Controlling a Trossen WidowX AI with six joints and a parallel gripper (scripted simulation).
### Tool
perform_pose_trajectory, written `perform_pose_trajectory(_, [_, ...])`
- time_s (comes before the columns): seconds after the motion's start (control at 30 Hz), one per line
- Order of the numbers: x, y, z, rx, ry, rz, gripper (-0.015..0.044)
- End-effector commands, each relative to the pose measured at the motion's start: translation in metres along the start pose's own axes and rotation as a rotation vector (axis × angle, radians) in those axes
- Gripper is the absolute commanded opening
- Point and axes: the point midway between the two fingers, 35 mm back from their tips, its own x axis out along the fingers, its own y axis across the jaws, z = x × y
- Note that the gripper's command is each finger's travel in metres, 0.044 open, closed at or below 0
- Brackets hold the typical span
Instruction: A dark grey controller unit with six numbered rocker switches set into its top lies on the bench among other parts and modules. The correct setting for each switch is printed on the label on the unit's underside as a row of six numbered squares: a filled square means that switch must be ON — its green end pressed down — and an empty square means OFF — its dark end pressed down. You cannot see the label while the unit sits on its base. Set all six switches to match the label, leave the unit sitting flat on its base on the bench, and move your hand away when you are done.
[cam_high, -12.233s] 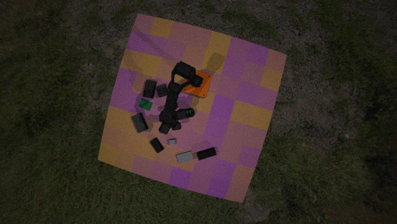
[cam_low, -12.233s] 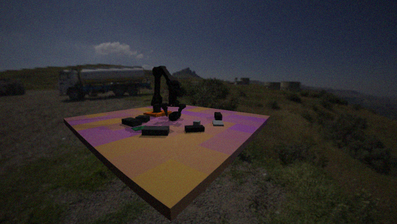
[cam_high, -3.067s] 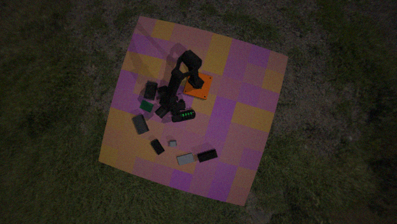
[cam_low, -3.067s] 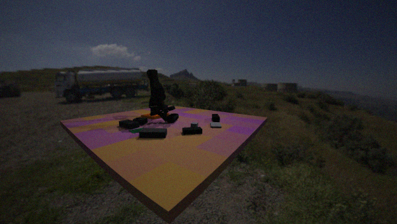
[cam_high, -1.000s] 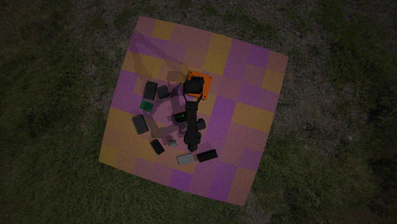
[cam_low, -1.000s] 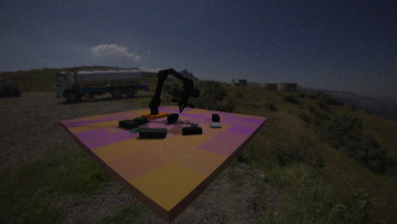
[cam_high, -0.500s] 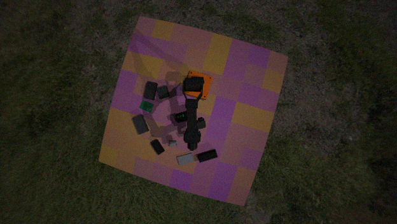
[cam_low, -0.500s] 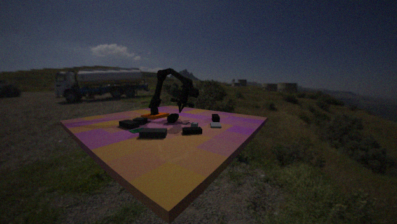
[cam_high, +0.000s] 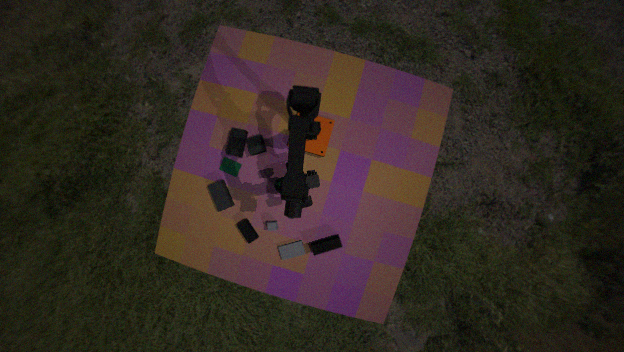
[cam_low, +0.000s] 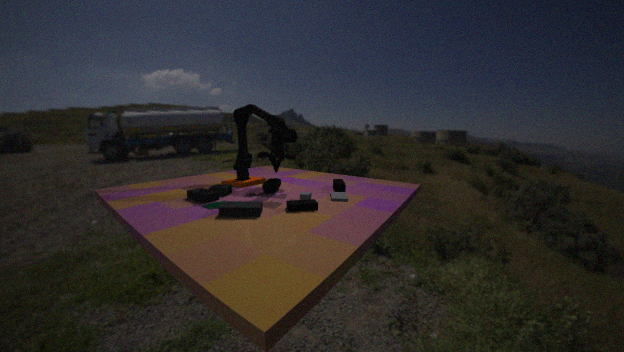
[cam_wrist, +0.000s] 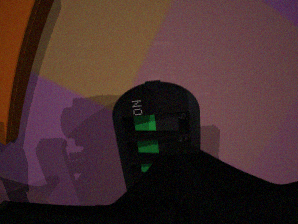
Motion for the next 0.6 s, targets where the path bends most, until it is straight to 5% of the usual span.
perform_pose_trajectory(0.0, [-0.001,0.001,0.001,-0.006,-0.001,-0.023,0.0000])
perform_pose_trajectory(0.57, [0.025,0.000,0.000,-0.006,-0.002,-0.023,0.0000])
